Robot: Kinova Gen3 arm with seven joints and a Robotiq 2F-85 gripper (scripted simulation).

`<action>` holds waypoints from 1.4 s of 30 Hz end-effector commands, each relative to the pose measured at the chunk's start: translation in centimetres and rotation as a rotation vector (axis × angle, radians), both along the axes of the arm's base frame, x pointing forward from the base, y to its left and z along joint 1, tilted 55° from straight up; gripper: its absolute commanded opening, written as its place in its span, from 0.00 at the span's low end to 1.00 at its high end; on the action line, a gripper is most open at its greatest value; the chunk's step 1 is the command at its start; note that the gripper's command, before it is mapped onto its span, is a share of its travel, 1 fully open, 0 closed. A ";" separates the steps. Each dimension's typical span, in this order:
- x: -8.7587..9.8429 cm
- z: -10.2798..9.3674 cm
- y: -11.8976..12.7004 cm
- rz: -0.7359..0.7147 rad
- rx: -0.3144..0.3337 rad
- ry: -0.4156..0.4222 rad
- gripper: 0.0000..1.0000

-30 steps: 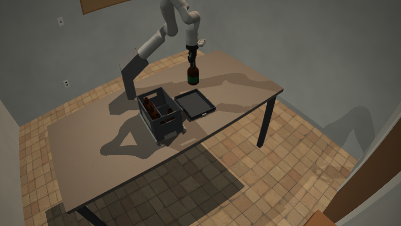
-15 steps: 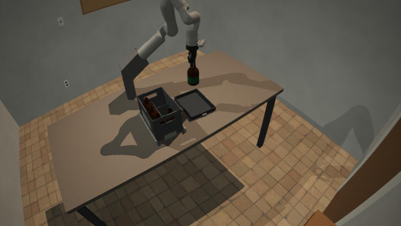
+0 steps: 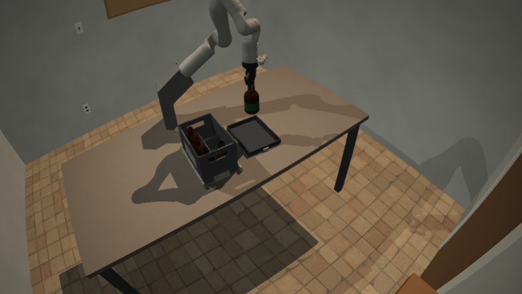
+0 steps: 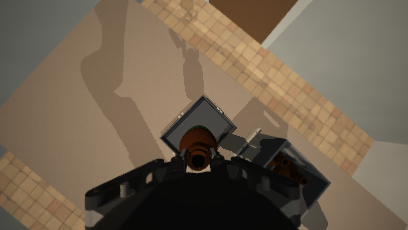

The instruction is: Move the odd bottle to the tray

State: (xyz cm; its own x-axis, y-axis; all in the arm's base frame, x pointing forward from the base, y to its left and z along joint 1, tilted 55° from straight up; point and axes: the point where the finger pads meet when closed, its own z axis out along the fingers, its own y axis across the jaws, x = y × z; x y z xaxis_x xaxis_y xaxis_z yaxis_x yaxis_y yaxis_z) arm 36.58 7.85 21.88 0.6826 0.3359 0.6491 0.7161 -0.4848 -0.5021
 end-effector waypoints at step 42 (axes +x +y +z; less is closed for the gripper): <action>1.4 -6.2 9.0 0.008 0.000 0.001 0.00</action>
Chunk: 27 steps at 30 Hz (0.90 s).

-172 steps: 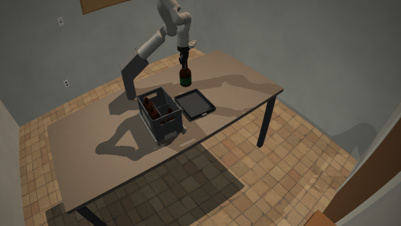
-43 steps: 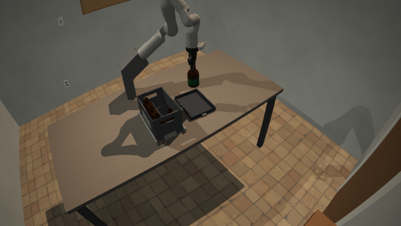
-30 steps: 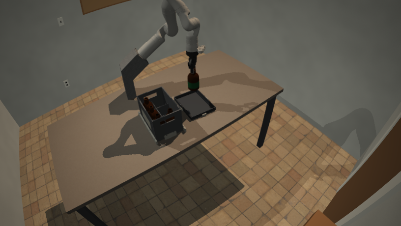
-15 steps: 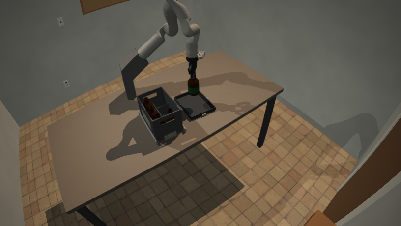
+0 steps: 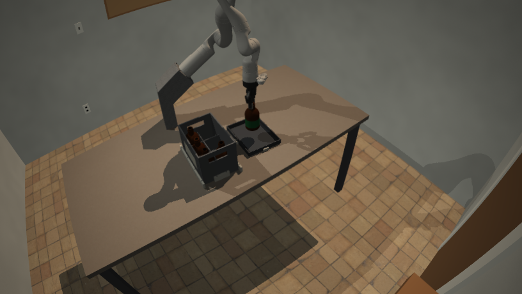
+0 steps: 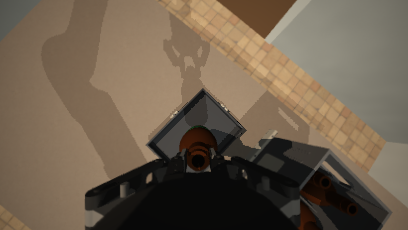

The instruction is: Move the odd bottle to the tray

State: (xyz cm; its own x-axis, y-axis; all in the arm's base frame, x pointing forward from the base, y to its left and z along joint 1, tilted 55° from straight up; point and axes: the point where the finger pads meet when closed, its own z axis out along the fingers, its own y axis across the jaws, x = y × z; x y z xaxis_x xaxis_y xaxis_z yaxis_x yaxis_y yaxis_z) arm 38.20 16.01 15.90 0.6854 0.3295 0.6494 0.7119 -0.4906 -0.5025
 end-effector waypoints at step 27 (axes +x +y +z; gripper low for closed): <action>0.2 -2.0 3.4 0.017 -0.001 0.001 0.00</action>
